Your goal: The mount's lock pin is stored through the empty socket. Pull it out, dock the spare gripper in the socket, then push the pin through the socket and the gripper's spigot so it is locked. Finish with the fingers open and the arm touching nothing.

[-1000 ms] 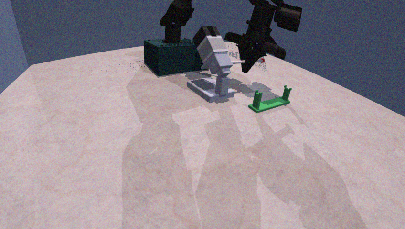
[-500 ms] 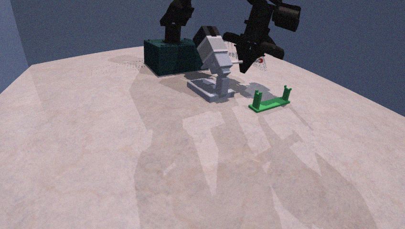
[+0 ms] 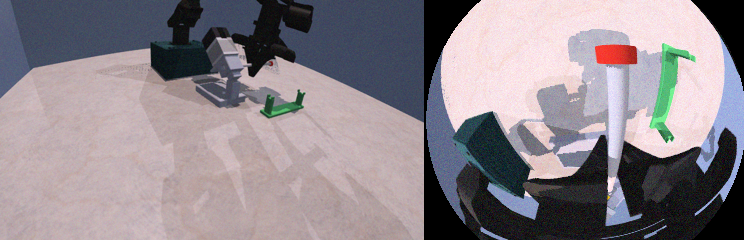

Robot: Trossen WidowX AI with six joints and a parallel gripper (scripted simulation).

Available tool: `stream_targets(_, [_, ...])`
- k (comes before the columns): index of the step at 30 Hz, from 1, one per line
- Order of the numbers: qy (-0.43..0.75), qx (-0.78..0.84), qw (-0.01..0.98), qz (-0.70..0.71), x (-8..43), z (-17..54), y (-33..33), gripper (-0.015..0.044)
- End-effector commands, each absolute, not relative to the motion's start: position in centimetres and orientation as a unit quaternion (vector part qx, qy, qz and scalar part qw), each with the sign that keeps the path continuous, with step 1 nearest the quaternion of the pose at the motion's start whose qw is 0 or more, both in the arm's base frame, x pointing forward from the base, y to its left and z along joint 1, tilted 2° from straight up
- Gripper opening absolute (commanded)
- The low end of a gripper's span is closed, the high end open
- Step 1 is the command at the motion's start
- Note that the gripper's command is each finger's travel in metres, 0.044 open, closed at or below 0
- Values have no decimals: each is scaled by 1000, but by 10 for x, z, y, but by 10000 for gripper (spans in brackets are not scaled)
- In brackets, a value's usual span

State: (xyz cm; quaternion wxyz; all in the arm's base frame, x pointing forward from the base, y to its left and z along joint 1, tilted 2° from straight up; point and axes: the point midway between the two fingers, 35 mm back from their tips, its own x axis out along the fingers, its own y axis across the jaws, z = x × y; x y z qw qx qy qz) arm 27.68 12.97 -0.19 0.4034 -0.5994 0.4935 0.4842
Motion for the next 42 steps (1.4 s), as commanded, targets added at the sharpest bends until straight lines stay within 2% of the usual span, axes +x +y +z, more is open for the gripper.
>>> stream_targets(1, [492, -600, 403, 485, 278, -2, 126, 0])
stream_targets(42, [494, -598, 400, 488, 283, -3, 102, 0])
